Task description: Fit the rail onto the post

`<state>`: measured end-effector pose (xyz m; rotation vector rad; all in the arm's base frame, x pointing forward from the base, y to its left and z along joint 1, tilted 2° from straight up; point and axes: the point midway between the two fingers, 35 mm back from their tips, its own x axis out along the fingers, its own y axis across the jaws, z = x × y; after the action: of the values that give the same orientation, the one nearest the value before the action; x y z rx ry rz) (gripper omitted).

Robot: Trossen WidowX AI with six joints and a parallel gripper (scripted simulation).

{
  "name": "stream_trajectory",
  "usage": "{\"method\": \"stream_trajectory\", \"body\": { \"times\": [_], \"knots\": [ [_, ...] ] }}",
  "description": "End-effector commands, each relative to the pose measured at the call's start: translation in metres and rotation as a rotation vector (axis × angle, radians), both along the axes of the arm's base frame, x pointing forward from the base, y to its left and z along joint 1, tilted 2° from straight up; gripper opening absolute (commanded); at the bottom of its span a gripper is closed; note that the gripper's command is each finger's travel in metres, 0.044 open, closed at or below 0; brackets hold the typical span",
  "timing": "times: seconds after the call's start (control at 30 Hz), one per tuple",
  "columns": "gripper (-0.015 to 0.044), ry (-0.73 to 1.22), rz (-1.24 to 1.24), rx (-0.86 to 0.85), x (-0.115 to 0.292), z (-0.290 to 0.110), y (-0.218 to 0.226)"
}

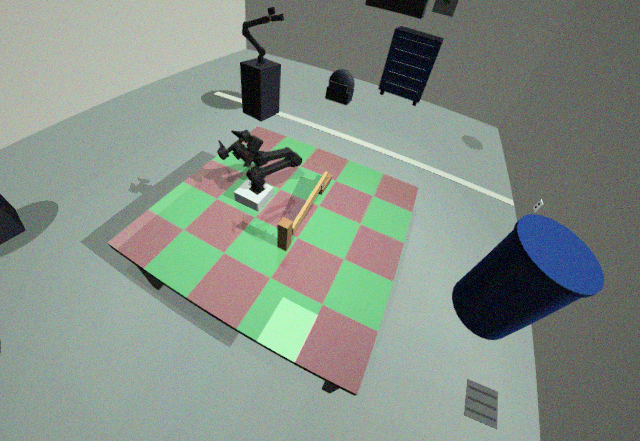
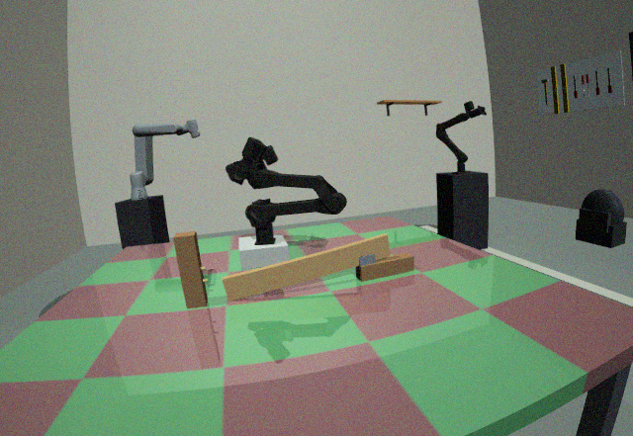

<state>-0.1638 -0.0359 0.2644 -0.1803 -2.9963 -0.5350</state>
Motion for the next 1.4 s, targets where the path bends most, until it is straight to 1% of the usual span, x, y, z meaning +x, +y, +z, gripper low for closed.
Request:
{"method": "stream_trajectory", "body": {
  "times": [0.0, 0.03, 0.13, 0.37, 0.63, 0.7, 0.77, 0.93, 1.07, 1.23, 1.37],
  "knots": [
    [0.0426, 0.000, 0.002, 0.003, 0.000, 0.000, 0.000],
    [0.0440, 0.000, 0.008, 0.014, 0.000, 0.001, -0.002],
    [0.0440, 0.000, 0.047, 0.087, 0.001, 0.004, -0.011],
    [0.0440, 0.025, 0.203, 0.375, 0.007, 0.015, -0.051],
    [0.0440, 0.109, 0.383, 0.696, 0.025, 0.024, -0.097],
    [0.0440, 0.150, 0.441, 0.802, 0.033, 0.026, -0.112],
    [0.0440, 0.224, 0.523, 0.955, 0.048, 0.029, -0.133],
    [0.0440, 0.490, 0.714, 1.334, 0.099, 0.030, -0.183],
    [0.0440, 0.781, 0.824, 1.608, 0.149, 0.027, -0.212],
    [0.0440, 1.244, 0.893, 1.880, 0.222, 0.016, -0.232],
    [0.0440, 1.672, 0.876, 2.008, 0.282, 0.004, -0.232]
  ]
}}
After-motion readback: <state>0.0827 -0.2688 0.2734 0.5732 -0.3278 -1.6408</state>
